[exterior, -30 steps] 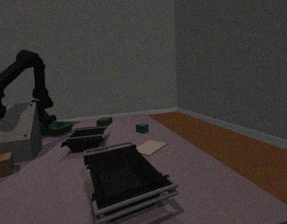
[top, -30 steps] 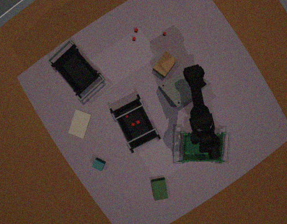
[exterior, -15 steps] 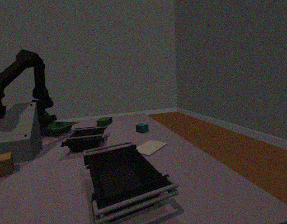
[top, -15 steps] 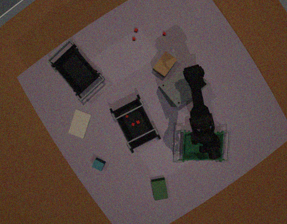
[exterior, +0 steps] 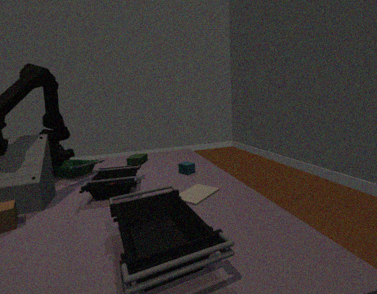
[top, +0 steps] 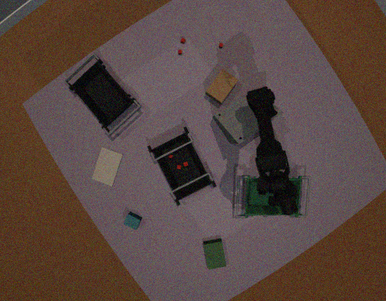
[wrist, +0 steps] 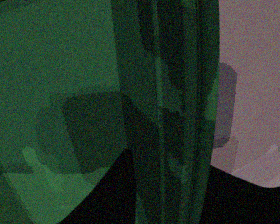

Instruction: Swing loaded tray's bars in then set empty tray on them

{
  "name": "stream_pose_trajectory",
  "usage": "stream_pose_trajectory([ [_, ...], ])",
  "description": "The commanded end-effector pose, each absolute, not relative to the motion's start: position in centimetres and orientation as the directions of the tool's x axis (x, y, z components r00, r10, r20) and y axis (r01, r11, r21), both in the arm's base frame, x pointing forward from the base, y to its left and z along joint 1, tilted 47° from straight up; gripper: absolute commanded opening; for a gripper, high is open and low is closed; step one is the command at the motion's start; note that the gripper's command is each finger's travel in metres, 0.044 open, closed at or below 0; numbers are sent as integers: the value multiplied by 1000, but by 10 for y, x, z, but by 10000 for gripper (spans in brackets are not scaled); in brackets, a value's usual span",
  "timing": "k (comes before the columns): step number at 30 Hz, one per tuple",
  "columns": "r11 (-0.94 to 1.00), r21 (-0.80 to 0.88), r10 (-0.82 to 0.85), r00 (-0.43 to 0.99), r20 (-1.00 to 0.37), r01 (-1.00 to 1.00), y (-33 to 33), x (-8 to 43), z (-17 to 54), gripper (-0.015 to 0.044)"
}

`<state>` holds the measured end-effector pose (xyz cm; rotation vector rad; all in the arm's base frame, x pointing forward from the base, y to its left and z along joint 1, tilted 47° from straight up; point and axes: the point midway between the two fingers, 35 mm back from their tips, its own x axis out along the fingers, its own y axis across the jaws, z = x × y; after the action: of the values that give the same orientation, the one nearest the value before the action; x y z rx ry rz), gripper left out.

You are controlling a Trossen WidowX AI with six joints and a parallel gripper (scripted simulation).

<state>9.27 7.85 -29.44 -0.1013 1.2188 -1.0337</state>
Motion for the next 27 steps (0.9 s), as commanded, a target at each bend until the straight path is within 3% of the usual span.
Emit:
stream_pose_trajectory([
  [1,562,-574,-700,-26,-713,596,90,92,-284,0],
  [11,555,-568,-710,-10,-704,608,129,90,-244,0],
  [27,555,-567,-709,-10,-705,608,155,95,-241,0],
])
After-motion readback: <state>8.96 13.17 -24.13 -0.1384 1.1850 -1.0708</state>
